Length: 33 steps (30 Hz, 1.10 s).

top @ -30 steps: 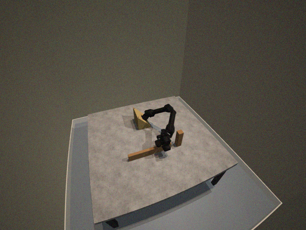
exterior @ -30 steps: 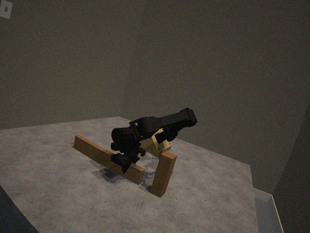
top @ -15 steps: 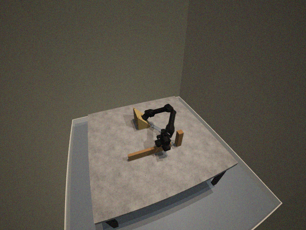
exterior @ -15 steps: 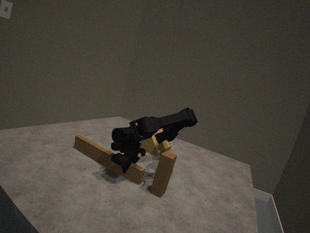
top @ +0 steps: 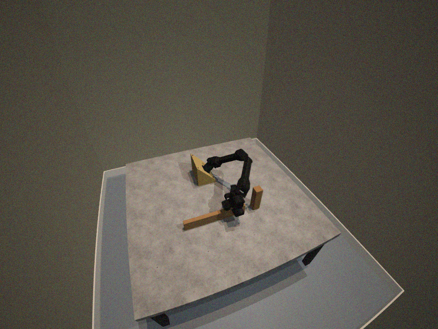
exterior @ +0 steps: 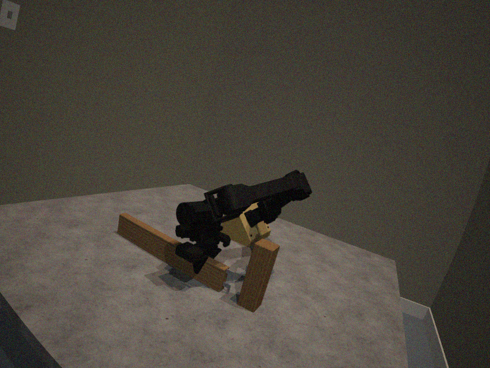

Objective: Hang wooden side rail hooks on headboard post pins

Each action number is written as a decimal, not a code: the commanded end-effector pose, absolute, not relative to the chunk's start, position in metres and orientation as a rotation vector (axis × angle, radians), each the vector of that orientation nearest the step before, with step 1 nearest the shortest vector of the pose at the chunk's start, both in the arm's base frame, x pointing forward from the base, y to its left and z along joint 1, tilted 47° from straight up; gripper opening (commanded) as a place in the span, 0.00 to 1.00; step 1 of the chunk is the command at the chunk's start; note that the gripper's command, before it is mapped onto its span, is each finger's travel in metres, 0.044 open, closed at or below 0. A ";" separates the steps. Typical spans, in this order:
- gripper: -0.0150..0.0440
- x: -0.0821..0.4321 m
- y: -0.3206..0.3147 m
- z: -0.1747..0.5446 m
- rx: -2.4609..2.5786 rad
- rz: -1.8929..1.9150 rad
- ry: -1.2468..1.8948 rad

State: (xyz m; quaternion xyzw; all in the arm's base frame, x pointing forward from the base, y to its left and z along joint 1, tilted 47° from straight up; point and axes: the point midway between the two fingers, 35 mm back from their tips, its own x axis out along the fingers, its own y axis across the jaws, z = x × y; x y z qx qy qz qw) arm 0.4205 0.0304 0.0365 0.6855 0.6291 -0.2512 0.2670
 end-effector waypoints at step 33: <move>0.25 0.419 0.024 0.041 1.863 -0.694 1.699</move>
